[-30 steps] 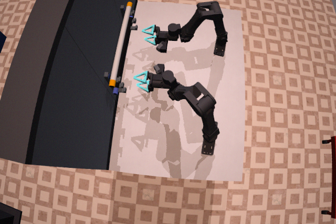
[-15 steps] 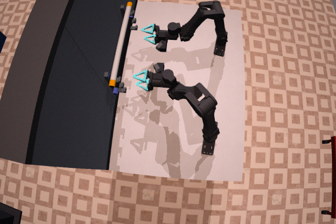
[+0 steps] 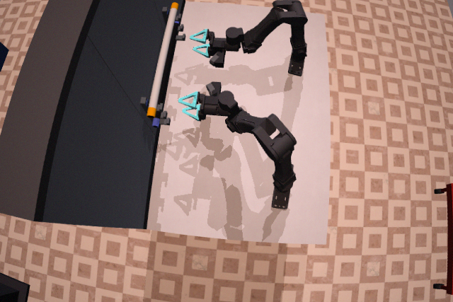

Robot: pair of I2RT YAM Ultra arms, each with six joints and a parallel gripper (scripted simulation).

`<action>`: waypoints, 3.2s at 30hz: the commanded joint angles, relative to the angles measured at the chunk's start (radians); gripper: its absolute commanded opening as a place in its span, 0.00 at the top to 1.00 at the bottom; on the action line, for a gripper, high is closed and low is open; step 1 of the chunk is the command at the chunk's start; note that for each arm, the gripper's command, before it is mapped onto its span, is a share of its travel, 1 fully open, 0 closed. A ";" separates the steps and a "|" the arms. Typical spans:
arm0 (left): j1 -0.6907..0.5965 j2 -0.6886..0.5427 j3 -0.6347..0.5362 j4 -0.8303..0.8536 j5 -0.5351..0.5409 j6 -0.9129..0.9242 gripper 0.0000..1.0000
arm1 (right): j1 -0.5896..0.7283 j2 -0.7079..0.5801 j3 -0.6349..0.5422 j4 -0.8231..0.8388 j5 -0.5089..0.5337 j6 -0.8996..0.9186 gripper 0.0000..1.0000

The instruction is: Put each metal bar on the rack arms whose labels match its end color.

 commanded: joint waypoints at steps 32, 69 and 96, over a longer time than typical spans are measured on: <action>0.009 -0.111 0.090 -0.157 0.005 -0.008 0.00 | -0.007 -0.120 0.100 -0.167 -0.008 0.002 0.00; 0.009 -0.153 0.135 -0.242 0.005 -0.007 0.00 | -0.007 -0.166 0.148 -0.260 -0.008 0.002 0.00; 0.009 -0.209 0.234 -0.396 0.005 -0.007 0.00 | -0.007 -0.226 0.251 -0.422 -0.008 0.002 0.00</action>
